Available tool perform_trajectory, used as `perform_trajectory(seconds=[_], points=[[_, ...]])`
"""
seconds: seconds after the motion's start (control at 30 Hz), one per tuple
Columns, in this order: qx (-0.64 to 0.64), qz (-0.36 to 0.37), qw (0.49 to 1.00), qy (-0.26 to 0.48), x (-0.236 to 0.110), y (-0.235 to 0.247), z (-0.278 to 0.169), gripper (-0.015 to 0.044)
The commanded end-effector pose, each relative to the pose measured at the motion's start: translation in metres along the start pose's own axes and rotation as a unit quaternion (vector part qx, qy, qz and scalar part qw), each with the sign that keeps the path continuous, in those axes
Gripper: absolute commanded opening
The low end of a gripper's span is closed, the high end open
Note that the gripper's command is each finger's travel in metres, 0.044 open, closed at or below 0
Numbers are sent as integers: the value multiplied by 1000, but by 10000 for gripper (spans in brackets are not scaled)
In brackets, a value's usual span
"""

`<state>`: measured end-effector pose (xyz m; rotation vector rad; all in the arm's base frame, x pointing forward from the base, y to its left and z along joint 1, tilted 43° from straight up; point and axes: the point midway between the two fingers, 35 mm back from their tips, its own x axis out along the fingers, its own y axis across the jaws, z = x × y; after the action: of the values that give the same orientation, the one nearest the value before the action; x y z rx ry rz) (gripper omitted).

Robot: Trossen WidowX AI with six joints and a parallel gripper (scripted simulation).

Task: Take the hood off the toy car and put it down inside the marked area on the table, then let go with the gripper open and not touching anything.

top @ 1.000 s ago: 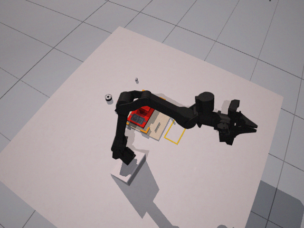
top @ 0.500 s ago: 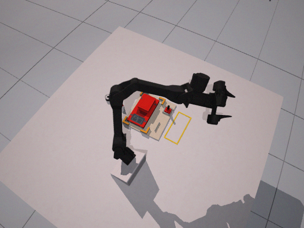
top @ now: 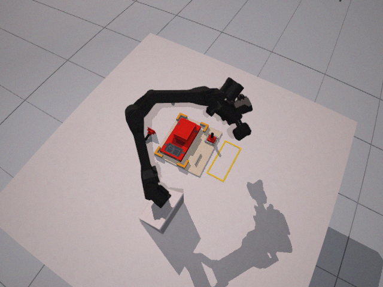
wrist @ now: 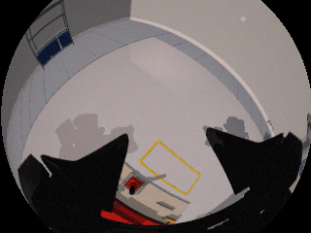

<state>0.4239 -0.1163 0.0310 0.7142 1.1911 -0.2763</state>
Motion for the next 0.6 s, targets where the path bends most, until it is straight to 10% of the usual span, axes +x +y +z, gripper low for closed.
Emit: perform_trajectory(seconds=[0.0,0.57], points=[[-106,43,990,78,-18,38,-41,440],[-351,218,866,280,-103,120,-179,440]])
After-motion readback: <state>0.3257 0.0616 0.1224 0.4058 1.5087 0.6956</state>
